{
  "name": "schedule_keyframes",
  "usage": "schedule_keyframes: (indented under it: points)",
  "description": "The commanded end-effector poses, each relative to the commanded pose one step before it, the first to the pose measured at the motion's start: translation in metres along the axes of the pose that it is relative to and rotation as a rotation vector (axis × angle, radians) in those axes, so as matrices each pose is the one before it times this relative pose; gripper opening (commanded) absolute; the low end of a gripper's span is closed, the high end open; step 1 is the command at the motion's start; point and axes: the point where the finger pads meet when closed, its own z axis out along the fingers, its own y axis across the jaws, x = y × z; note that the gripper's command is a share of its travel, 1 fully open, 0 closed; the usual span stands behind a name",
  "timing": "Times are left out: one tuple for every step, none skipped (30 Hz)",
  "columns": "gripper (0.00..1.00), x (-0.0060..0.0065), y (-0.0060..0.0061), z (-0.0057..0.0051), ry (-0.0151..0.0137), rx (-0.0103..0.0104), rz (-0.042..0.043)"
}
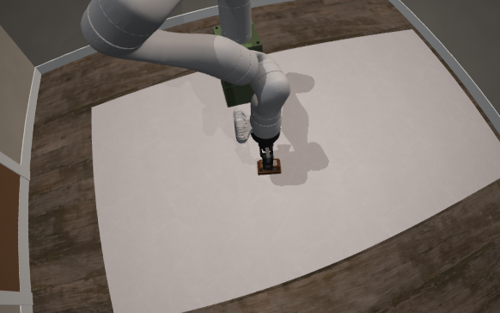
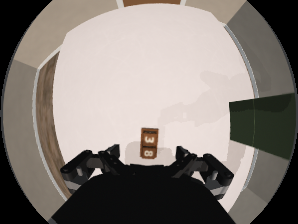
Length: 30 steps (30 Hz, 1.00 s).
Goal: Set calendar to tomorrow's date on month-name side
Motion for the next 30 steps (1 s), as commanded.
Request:
schedule_keyframes:
  points:
    - [1.00,0.00017,0.00080,0.00090,-0.00143,-0.00208,0.01118]
    - [1.00,0.00000,0.00000,0.00000,0.00000,0.00000,0.00000]
    - [1.00,-0.00001,-0.00003,0.00014,-0.00006,0.00008,0.00608]
    - [1.00,-0.00001,-0.00003,0.00011,-0.00005,0.00007,0.00487]
    - [1.00,-0.00001,-0.00002,0.00009,-0.00004,0.00005,0.00377]
    - [1.00,-0.00001,-0.00001,0.00006,-0.00003,0.00004,0.00278]
    - [1.00,0.00000,-0.00001,0.00004,-0.00002,0.00003,0.00191]
    - [1.00,0.00000,-0.00001,0.00003,-0.00001,0.00002,0.00119]
    - [1.00,0.00000,0.00000,0.00001,-0.00001,0.00001,0.00063]
    - [1.00,0.00000,0.00000,0.00001,0.00000,0.00000,0.00024]
    - [1.00,0.00000,0.00000,0.00000,0.00000,0.00000,0.00003]
    - [0.46,0.00000,0.00000,0.00000,0.00000,0.00000,0.00000]
    - [0.46,0.00000,0.00000,0.00000,0.00000,0.00000,0.00000]
    - [0.46,0.00000,0.00000,0.00000,0.00000,0.00000,0.00000]
    - [0.46,0.00000,0.00000,0.00000,0.00000,0.00000,0.00000]
    - [0.46,0.00000,0.00000,0.00000,0.00000,0.00000,0.00000]
    - [0.46,0.00000,0.00000,0.00000,0.00000,0.00000,0.00000]
    - [0.46,0.00000,0.00000,0.00000,0.00000,0.00000,0.00000]
    - [0.46,0.00000,0.00000,0.00000,0.00000,0.00000,0.00000]
    - [0.46,0.00000,0.00000,0.00000,0.00000,0.00000,0.00000]
    - [0.46,0.00000,0.00000,0.00000,0.00000,0.00000,0.00000]
    - [0.46,0.00000,0.00000,0.00000,0.00000,0.00000,0.00000]
    - [0.46,0.00000,0.00000,0.00000,0.00000,0.00000,0.00000]
    - [0.46,0.00000,0.00000,0.00000,0.00000,0.00000,0.00000]
    - [0.46,0.00000,0.00000,0.00000,0.00000,0.00000,0.00000]
    - [0.46,0.00000,0.00000,0.00000,0.00000,0.00000,0.00000]
    - [0.46,0.00000,0.00000,0.00000,0.00000,0.00000,0.00000]
    - [0.46,0.00000,0.00000,0.00000,0.00000,0.00000,0.00000]
    - [0.46,0.00000,0.00000,0.00000,0.00000,0.00000,0.00000]
    - [0.46,0.00000,0.00000,0.00000,0.00000,0.00000,0.00000]
